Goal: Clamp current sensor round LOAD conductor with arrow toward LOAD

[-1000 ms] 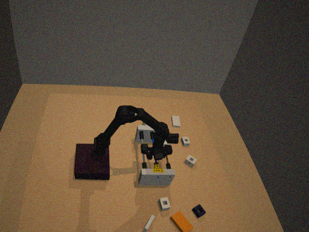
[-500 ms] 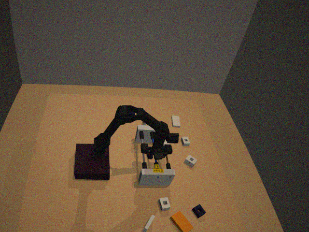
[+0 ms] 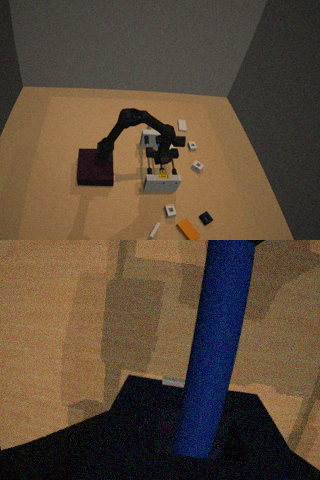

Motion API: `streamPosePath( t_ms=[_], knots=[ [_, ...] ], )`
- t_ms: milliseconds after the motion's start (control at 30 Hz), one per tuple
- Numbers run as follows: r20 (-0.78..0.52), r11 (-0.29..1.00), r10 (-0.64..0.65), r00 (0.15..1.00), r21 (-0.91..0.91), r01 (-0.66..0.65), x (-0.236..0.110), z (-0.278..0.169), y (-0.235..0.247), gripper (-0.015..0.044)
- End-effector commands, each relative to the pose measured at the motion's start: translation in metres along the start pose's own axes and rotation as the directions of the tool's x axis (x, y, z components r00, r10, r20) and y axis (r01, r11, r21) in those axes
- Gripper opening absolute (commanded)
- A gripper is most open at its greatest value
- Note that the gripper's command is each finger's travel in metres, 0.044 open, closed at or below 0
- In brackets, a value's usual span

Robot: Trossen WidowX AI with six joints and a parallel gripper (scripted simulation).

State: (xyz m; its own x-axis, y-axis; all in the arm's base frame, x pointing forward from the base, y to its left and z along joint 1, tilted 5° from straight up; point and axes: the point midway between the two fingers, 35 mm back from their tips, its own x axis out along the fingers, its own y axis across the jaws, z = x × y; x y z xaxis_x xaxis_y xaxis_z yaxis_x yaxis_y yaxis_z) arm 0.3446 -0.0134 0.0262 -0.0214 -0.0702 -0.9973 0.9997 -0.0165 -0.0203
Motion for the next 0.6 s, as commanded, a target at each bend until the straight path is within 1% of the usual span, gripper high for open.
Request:
streamPosePath(
  t_ms=[0, 300, 567],
  knots=[
    [0.000, 1.000, 0.000, 1.000, 0.000, 0.000, 0.0000, 0.0000, 0.0000, 0.0000],
    [0.000, 1.000, 0.000, 1.000, 0.000, 0.000, 0.0000, 0.0000, 0.0000, 0.0000],
    [0.000, 1.000, 0.000, 1.000, 0.000, 0.000, 0.0000, 0.0000, 0.0000, 0.0210]
  ],
)
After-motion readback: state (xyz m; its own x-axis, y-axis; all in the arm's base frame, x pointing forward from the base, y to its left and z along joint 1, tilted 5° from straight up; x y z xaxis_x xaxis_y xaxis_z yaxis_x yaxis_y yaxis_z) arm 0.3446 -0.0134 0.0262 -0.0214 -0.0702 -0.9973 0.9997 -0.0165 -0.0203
